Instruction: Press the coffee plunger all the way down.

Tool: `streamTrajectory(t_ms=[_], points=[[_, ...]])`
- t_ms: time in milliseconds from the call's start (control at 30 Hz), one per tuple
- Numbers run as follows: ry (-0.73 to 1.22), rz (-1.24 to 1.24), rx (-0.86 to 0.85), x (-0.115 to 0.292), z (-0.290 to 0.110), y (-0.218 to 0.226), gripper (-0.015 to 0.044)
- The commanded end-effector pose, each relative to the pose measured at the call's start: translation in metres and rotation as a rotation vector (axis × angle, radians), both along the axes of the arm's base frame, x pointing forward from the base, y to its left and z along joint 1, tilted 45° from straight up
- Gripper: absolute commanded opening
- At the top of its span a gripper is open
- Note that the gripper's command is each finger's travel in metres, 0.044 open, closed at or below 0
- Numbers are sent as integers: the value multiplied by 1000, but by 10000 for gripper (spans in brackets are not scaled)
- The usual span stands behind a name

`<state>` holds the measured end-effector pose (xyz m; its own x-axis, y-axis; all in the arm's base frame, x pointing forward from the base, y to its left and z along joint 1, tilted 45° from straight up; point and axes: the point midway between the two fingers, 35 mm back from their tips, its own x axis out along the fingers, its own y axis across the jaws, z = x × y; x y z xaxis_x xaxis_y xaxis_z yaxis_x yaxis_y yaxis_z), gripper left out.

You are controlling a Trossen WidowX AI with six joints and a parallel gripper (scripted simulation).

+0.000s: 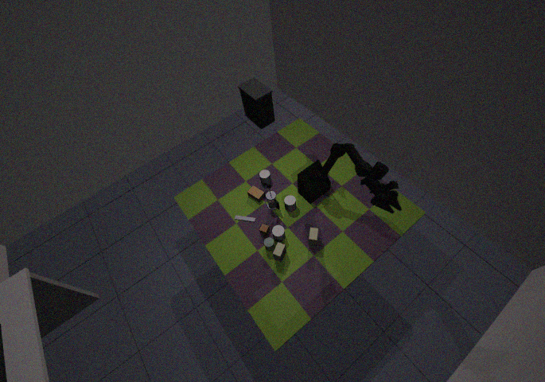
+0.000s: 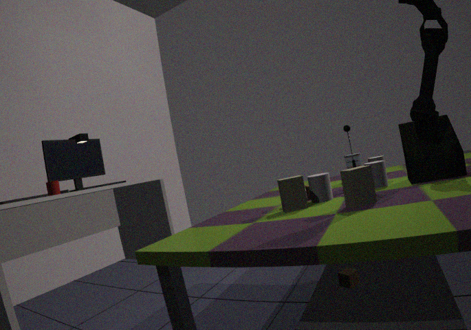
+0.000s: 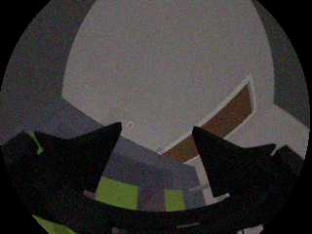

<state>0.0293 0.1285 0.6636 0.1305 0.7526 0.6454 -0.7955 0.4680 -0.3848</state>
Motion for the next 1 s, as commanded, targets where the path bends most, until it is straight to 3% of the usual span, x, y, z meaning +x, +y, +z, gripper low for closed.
streamTrajectory(t_ms=[0,233,467,733,967], points=[[83,-107,-133,53,-36,41,440],[233,-271,-291,140,-97,62,440],[412,-416,-410,221,-166,46,440],[675,-536,-466,294,-248,-5,440],[910,-654,-473,329,-324,-74,440]])
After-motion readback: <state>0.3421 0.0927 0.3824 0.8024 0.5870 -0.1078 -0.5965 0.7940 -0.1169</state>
